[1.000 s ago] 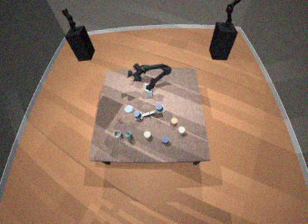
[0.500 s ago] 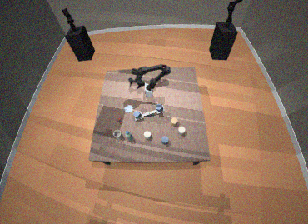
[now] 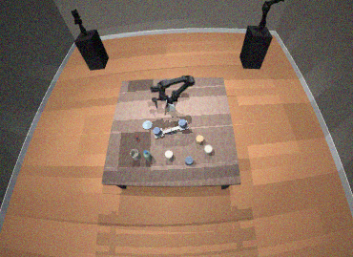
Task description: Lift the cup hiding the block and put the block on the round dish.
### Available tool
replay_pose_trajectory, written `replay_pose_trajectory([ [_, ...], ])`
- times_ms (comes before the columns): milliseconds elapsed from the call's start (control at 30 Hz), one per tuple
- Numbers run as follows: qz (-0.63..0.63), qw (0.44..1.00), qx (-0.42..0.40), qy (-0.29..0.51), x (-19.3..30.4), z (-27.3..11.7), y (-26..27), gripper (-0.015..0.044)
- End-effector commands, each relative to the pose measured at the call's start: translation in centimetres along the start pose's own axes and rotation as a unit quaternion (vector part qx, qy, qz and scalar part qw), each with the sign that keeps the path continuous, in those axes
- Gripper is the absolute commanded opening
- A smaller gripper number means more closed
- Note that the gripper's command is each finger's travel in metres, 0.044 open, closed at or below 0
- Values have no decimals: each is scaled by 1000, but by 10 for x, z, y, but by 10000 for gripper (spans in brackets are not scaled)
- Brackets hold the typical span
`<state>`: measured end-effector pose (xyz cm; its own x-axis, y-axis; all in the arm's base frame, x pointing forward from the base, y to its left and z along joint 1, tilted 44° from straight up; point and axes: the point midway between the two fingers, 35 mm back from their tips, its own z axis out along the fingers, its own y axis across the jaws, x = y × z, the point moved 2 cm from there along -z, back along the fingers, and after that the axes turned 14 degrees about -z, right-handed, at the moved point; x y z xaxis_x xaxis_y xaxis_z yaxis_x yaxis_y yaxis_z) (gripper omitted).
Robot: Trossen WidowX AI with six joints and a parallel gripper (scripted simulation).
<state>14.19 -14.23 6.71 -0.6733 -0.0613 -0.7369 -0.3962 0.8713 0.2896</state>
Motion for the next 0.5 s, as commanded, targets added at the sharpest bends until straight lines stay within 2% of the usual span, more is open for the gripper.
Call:
replay_pose_trajectory([
  [0,36,998,-40,-40,-23,7,9,440],
  [167,79,990,-85,-78,-49,14,19,440],
  [467,101,988,-97,-66,-50,17,16,440],
])
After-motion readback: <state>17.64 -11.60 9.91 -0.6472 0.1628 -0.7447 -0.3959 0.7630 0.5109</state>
